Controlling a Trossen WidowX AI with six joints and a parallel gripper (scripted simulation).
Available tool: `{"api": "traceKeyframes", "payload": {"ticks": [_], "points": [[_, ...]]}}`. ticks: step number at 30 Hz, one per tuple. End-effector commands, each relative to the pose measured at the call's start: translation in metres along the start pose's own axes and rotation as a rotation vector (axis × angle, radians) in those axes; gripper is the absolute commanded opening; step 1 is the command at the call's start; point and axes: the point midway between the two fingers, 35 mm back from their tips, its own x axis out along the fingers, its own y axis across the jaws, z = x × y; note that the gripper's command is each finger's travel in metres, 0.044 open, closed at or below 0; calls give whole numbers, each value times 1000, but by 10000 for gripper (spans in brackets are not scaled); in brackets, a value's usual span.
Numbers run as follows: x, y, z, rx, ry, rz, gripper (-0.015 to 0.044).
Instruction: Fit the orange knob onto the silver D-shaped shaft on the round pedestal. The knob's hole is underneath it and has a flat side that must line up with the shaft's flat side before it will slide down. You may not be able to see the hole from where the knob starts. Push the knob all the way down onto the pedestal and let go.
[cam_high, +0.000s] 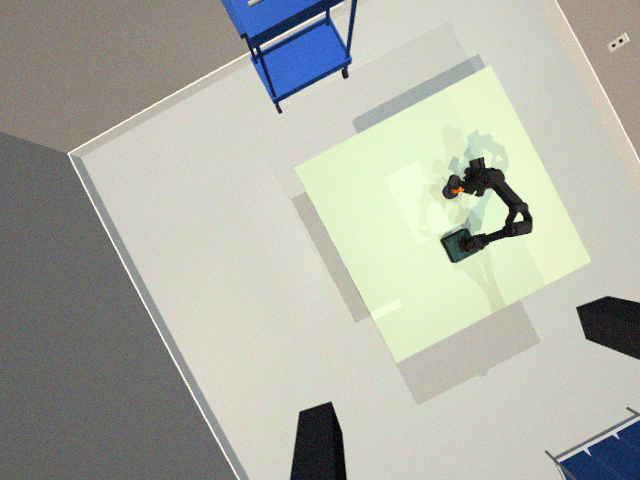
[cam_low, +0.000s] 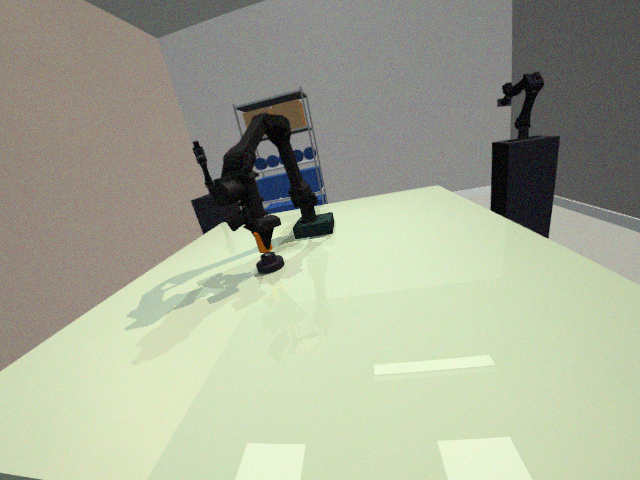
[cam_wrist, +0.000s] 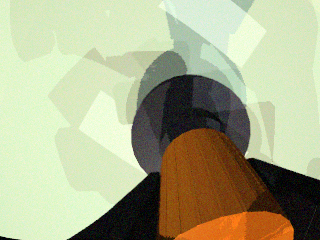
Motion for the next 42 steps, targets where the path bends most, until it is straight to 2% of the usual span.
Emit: {"api": "traceKeyframes", "payload": {"ticks": [1,33,42], "points": [[0,0,0,-9,-4,-1,0],[14,0,-1,-2,-4,2,0],[14,0,-1,-2,-4,2,236]]}}
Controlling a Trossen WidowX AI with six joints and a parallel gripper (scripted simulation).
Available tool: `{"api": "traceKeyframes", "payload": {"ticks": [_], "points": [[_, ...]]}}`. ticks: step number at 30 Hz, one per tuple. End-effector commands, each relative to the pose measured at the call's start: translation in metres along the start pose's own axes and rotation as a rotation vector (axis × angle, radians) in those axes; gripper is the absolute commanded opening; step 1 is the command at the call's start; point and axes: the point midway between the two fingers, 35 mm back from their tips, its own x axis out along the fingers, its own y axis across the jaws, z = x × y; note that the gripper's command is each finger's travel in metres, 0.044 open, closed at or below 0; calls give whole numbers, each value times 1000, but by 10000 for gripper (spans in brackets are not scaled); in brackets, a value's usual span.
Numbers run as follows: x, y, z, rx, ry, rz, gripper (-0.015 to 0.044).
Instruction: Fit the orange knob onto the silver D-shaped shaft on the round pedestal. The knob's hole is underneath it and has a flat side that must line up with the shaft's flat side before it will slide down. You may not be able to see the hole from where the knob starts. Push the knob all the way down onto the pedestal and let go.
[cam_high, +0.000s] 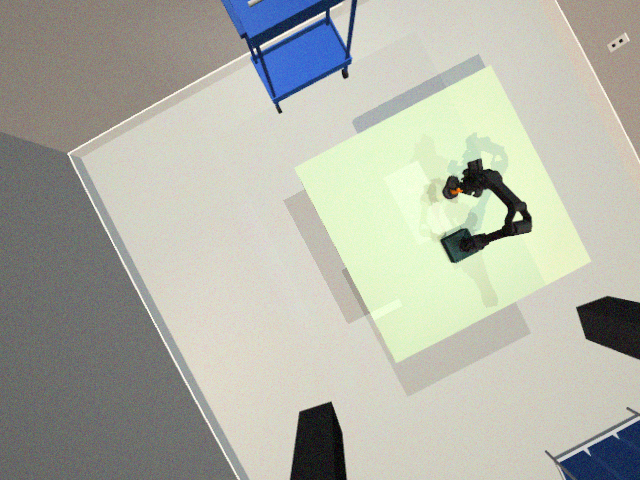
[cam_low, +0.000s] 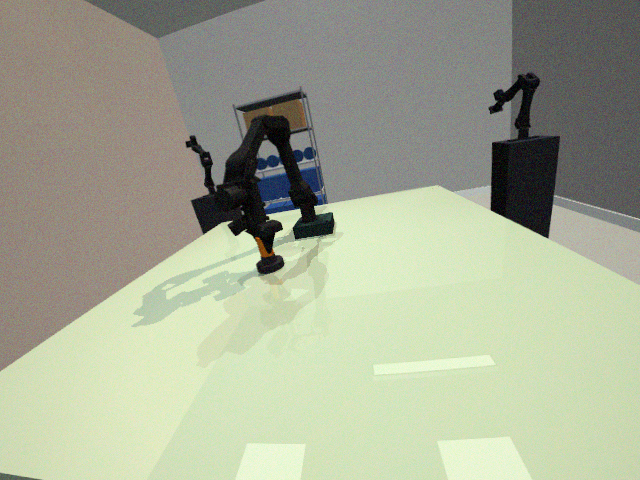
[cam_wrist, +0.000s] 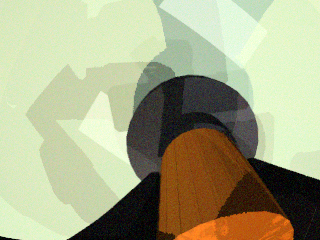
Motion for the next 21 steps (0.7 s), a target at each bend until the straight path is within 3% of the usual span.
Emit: {"api": "traceKeyframes", "payload": {"ticks": [1,8,13,19,21], "points": [[0,0,0,0,-1,1,263],[0,0,0,0,-1,1,440],[-3,0,1,0,-1,1,440],[-85,1,2,0,0,0,440],[-96,0,0,0,0,0,440]]}}
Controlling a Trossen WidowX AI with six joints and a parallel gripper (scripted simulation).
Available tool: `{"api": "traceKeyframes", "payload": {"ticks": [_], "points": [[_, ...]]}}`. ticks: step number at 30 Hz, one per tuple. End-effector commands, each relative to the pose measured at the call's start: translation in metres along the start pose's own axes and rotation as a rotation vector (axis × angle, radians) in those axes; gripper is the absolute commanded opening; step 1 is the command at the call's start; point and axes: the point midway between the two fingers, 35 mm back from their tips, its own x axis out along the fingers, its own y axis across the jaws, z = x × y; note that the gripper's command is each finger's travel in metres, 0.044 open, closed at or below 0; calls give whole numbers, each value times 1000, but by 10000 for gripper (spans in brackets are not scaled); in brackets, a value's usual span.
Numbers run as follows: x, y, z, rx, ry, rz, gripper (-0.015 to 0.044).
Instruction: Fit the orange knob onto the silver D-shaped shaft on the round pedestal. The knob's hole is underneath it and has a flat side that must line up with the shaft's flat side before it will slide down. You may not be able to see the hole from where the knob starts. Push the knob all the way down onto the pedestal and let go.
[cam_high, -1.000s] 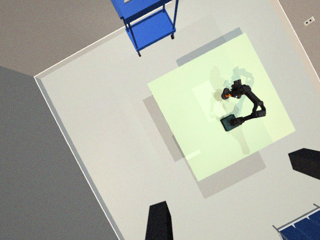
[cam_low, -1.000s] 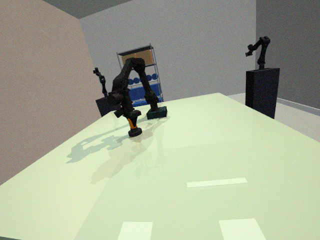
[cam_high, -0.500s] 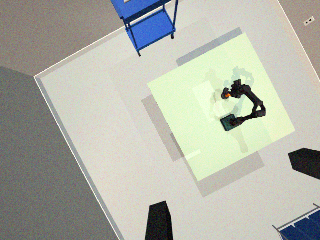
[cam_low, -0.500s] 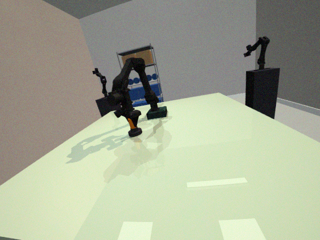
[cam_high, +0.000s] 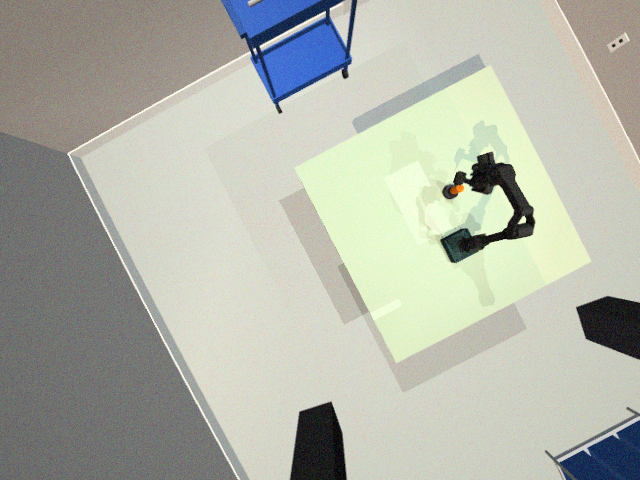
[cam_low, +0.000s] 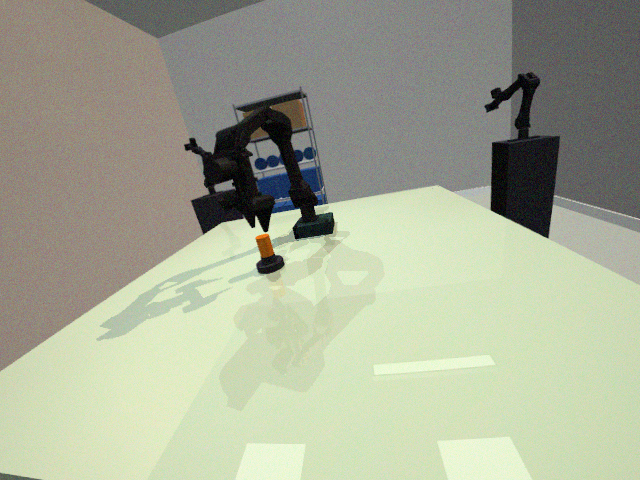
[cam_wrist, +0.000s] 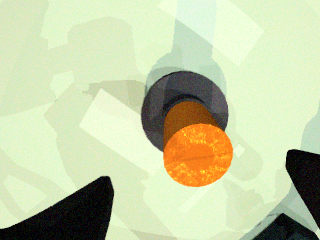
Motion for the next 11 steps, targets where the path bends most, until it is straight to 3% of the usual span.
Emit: {"api": "traceKeyframes", "payload": {"ticks": [1,11], "points": [[-25,-1,-2,1,-13,8,440],[-25,0,1,1,-13,8,440]]}}
